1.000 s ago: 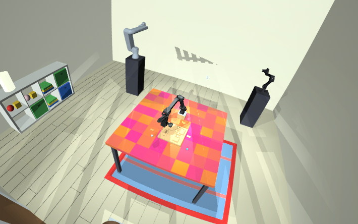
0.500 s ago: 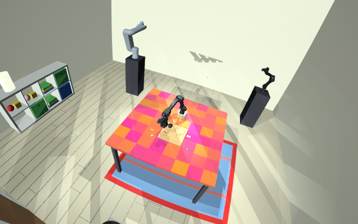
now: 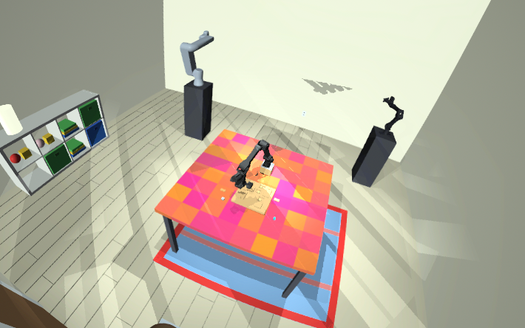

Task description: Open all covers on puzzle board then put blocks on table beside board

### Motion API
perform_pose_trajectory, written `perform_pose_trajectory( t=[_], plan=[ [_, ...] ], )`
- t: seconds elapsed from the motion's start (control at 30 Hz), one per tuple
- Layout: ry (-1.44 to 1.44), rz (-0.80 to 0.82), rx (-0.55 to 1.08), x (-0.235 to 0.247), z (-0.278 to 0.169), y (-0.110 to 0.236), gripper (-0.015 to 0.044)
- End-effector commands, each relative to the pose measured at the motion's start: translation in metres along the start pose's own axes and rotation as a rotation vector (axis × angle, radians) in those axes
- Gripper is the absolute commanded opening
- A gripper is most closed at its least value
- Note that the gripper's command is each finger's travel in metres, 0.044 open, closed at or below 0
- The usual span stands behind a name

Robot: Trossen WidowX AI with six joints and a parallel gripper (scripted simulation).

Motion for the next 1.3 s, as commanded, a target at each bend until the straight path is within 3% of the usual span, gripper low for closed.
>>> perform_pose_trajectory(
  t=[0.0, 1.27],
  plan=[
    [0.002, -0.003, 0.004, 0.000, -0.001, -0.005, 0.0000],
    [0.001, -0.001, 0.005, 0.017, -0.008, -0.027, 0.0000]
  ],
)
Point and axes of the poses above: the point midway between the two fingers, 35 mm back from their tips, its own y axis back along the fingers, its own x axis across the jaws, z = x × y, the point moved 7 cm from there along y, back along the fingers, and after that the axes turned 1 degree about -y, right-handed, at the moved point
